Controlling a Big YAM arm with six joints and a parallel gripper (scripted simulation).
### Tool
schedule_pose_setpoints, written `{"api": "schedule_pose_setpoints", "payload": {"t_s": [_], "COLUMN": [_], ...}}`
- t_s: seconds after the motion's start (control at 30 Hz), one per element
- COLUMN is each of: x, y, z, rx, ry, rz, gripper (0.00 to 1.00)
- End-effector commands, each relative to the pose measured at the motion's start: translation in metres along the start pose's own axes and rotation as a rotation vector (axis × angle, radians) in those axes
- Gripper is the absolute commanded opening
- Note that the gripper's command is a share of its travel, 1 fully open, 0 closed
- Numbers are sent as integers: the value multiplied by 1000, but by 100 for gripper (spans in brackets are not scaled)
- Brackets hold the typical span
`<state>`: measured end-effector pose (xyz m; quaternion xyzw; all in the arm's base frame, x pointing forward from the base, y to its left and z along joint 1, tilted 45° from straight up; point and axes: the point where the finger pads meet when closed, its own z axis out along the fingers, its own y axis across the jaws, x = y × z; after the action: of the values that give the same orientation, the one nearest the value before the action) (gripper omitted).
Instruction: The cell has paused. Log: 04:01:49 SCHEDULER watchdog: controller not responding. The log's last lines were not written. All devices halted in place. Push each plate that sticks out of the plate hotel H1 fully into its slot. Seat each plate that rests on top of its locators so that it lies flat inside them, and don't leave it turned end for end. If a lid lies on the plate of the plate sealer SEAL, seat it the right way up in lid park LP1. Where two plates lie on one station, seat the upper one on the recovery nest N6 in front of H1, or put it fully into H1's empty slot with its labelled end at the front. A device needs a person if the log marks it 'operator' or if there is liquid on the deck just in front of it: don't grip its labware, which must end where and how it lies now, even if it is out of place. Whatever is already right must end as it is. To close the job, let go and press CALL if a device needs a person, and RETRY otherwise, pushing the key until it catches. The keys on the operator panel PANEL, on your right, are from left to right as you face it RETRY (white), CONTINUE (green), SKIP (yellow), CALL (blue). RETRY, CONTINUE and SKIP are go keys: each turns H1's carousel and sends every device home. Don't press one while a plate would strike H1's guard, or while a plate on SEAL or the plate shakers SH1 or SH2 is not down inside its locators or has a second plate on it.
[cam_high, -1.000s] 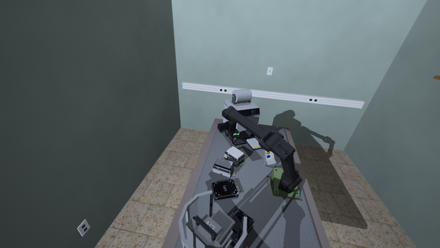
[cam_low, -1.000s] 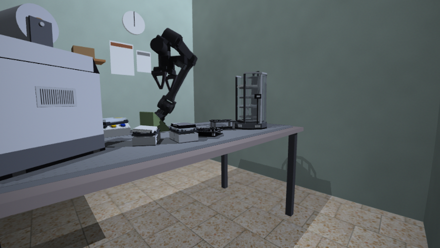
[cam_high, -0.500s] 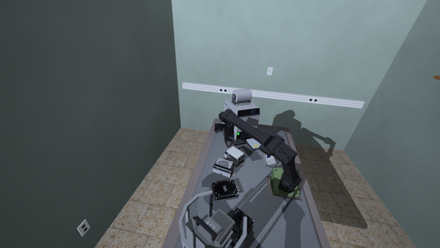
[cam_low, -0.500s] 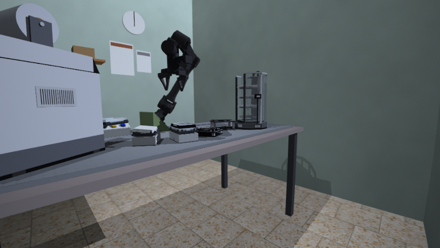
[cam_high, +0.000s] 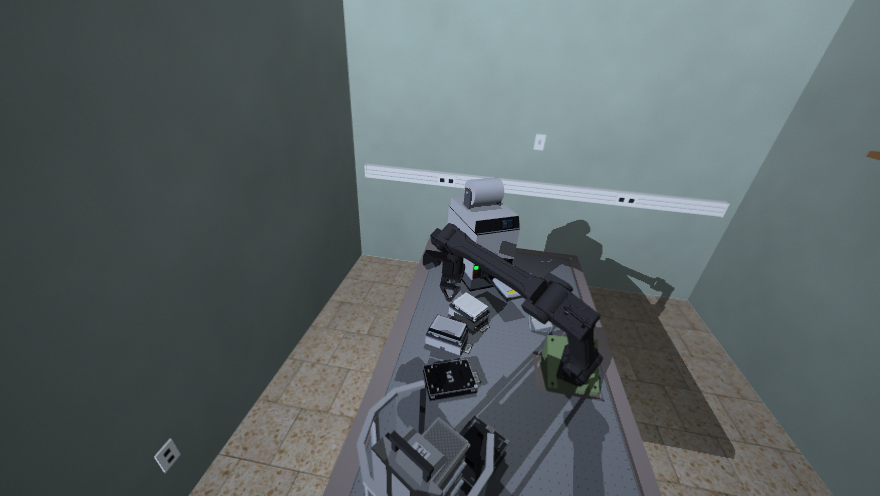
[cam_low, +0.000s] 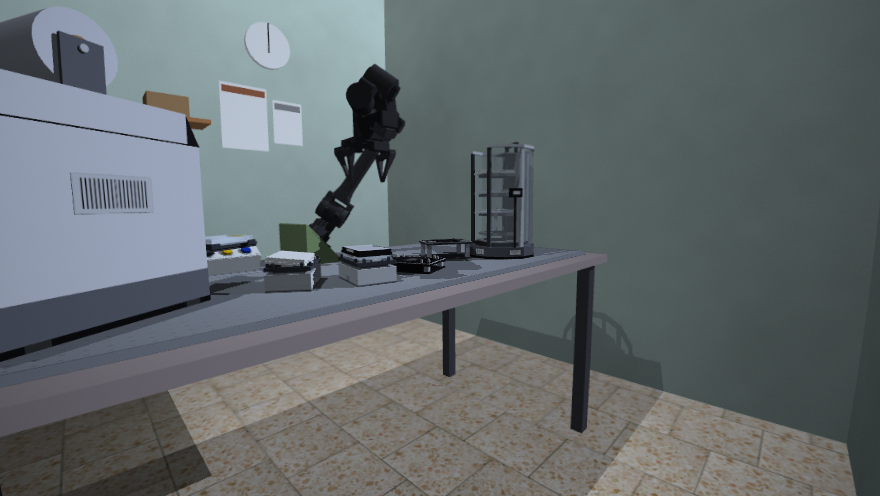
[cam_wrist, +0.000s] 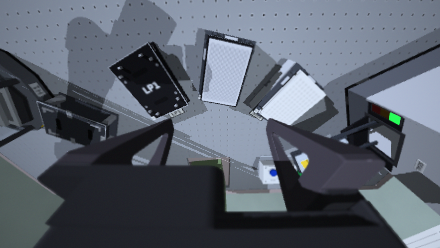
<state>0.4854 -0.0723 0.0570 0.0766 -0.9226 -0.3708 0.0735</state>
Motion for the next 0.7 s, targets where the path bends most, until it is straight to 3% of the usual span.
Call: {"api": "schedule_pose_setpoints", "payload": {"t_s": [0.0,0.4,0.67], "x": [-4,-15,-16], "y": [27,59,49], "z": [5,2,13], "rx": [4,8,-2], "ry": [17,10,27], "rz": [13,6,-119], "gripper": [100,100,100]}}
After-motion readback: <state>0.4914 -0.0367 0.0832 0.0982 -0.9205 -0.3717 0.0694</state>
